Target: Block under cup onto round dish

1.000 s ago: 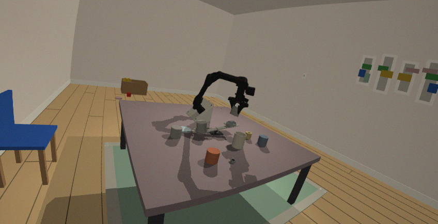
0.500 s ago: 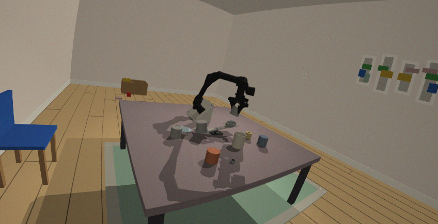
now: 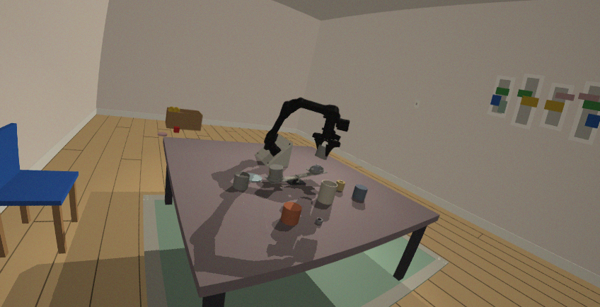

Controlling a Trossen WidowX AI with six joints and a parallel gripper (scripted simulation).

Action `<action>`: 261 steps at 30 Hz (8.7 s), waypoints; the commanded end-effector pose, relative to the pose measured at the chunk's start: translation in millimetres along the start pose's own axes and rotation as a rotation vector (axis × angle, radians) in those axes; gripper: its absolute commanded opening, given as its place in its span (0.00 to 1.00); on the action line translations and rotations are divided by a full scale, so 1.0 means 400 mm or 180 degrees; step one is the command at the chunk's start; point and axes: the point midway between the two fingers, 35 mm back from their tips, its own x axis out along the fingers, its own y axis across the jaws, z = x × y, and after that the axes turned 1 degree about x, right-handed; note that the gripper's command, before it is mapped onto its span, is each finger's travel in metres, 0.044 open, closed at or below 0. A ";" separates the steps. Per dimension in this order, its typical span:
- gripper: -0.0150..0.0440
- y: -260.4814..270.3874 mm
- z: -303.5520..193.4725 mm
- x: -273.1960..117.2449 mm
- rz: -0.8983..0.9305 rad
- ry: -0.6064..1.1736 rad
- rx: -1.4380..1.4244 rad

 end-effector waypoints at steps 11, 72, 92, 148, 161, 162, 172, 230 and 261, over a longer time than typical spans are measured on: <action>0.25 0.061 0.123 0.076 -0.0010 -0.0027 0.0005; 1.00 0.189 0.285 0.254 -0.0016 -0.0049 0.0016; 0.69 0.153 0.256 0.194 0.0076 -0.0268 0.1007; 0.69 0.022 0.033 0.114 0.0076 -0.0055 0.7194; 0.69 -0.001 -0.025 0.100 0.0021 -0.0030 0.8628; 0.69 -0.003 -0.029 0.099 0.0016 -0.0029 0.8719; 0.69 -0.004 -0.032 0.111 0.0012 -0.0029 0.8792; 0.25 -0.012 -0.027 0.069 0.0022 -0.0031 0.8790; 0.25 -0.099 -0.425 0.063 0.0429 -0.0297 0.8753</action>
